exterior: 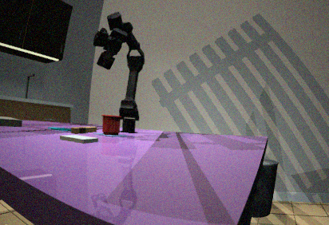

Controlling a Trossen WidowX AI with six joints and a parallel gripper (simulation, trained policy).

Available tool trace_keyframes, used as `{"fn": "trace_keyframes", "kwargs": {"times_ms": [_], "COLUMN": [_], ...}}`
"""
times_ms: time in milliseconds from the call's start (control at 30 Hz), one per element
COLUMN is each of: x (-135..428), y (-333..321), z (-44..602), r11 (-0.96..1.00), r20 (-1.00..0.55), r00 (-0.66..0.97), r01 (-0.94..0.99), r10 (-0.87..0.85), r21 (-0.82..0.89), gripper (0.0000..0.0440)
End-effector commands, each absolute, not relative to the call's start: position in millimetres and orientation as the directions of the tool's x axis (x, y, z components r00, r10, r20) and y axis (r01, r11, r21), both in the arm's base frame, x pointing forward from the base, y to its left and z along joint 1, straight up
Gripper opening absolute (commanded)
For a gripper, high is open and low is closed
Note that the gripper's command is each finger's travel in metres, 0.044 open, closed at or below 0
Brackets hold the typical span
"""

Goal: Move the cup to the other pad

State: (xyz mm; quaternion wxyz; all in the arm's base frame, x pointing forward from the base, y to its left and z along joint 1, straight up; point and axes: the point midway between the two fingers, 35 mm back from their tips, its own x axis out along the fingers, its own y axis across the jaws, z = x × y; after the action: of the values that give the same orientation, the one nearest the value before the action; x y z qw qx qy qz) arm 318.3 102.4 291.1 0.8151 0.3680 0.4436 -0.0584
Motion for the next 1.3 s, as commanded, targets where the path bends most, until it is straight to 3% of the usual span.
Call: {"fn": "trace_keyframes", "kwargs": {"times_ms": [0, 1267], "x": [318, 278], "y": [107, 91], "z": [283, 188], "r11": [0.71, 0.66], "r20": [-0.803, -0.999], "r00": [0.551, 0.037], "r01": [0.471, 0.75], "r10": [0.227, 0.008], "r21": [0.524, 0.033], "gripper": [0.0123, 0.0142]}}
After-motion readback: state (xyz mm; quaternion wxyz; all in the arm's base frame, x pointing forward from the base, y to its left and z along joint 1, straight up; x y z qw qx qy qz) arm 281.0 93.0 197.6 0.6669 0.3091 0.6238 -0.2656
